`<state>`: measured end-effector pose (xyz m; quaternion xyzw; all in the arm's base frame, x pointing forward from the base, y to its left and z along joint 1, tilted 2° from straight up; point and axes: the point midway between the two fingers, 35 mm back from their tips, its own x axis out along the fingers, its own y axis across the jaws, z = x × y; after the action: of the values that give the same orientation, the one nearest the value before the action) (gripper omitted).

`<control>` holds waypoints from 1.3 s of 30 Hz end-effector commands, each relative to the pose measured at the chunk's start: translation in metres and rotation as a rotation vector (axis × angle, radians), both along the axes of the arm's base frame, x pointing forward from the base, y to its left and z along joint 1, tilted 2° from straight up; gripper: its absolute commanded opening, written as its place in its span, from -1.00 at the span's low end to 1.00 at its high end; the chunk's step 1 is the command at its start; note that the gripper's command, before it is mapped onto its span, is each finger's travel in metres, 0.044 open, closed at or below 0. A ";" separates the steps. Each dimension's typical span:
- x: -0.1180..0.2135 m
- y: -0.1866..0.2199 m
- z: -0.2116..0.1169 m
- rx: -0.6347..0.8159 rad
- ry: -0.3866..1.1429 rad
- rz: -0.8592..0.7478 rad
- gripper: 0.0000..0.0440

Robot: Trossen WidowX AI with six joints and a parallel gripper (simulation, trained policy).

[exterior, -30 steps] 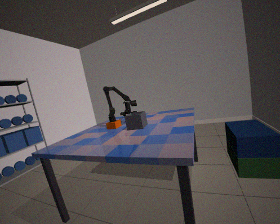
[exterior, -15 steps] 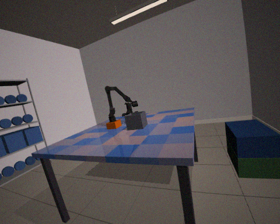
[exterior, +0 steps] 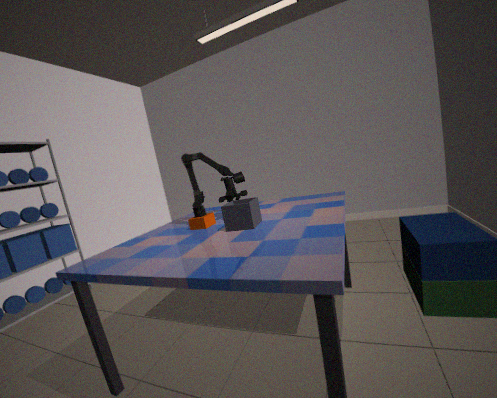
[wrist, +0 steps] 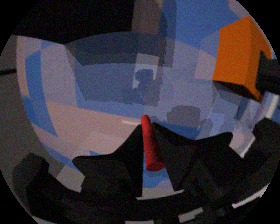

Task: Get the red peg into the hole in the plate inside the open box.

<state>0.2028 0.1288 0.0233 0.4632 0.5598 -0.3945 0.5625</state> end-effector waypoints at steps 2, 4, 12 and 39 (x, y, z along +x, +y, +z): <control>0.012 0.003 0.023 0.039 -0.058 -0.002 -1.00; 0.017 0.003 0.031 0.048 -0.079 0.000 -1.00; 0.035 -0.005 0.067 0.056 -0.164 0.014 -1.00; 0.071 -0.095 0.131 -0.090 -0.237 -0.034 -1.00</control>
<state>0.2718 0.0451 0.1528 0.4962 0.4664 -0.3609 0.6372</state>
